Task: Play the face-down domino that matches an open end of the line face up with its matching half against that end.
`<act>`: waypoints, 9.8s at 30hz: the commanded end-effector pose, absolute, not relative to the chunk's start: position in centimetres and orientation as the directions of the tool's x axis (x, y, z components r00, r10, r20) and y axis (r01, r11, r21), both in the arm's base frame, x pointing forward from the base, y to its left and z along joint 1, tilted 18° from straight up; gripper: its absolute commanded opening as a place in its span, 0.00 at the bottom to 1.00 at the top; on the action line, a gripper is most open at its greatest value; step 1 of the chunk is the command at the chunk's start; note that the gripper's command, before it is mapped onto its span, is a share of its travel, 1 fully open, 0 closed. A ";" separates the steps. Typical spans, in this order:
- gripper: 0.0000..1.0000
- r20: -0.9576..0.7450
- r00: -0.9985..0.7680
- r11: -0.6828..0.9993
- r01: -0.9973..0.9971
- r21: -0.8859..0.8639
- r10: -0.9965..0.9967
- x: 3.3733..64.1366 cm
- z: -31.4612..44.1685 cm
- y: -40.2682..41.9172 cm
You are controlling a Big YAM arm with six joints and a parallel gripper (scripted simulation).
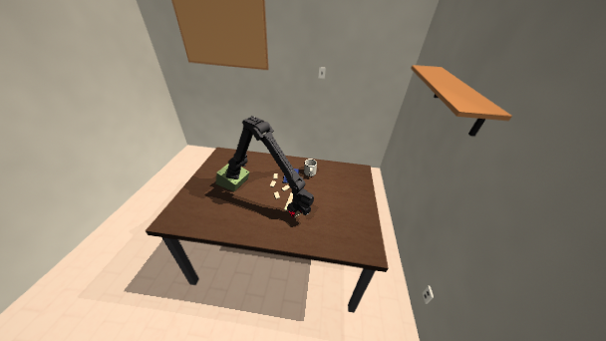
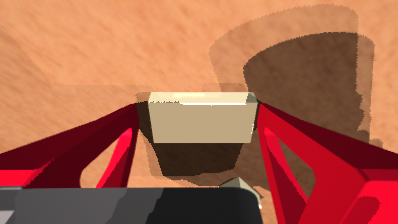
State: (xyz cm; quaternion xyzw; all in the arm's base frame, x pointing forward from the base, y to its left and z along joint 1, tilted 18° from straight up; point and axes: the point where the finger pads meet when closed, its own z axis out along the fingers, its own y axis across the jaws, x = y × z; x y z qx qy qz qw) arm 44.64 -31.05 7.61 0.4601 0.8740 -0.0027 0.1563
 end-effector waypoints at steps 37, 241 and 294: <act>0.72 -0.275 -0.536 0.586 0.796 0.151 0.798 44.6 8.4 -30.0; 0.72 -0.294 -0.506 0.561 0.816 0.143 0.811 43.6 9.3 -31.9; 0.51 -0.280 -0.519 0.570 0.810 0.141 0.807 44.3 8.1 -31.4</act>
